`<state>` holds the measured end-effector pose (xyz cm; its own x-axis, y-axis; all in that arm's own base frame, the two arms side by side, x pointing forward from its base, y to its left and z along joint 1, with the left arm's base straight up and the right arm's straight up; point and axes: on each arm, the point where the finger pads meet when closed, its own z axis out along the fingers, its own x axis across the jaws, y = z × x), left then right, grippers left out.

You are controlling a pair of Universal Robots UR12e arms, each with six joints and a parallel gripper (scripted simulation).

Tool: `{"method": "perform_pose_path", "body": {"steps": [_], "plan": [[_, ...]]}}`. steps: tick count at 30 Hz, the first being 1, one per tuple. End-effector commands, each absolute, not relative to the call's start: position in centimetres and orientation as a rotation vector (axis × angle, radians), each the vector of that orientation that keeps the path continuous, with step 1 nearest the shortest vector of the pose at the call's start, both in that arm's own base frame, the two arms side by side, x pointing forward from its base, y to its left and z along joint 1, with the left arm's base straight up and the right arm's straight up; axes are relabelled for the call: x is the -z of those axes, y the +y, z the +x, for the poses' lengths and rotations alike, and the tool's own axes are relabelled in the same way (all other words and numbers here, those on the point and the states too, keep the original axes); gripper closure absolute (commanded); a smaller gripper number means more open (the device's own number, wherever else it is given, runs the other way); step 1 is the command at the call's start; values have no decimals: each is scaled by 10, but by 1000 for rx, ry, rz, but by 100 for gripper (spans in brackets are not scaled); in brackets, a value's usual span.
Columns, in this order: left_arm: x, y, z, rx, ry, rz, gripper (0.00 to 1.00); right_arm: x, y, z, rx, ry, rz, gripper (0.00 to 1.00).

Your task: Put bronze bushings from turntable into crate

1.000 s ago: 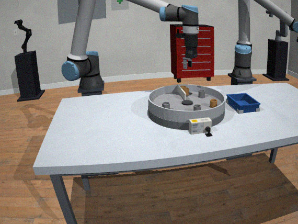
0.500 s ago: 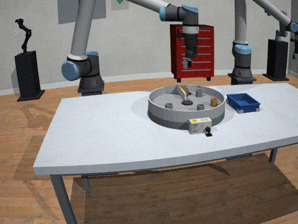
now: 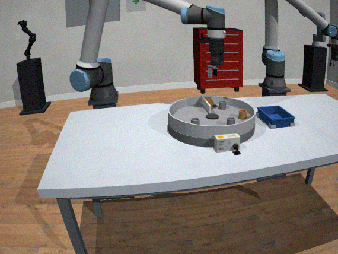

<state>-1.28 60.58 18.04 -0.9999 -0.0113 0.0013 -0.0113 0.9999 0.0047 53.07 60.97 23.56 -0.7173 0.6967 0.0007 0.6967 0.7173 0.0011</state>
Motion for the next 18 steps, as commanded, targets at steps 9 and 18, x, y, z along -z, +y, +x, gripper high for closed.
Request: {"method": "perform_pose_path", "body": {"steps": [9, 18], "plan": [[-177, 604, -16, 0, -3141, 43, 0, -236, 611, 530, 2, -2912, -1180, 0], [-177, 604, -16, 0, -3141, 43, 0, -236, 611, 530, 2, -2912, -1180, 65]]}}
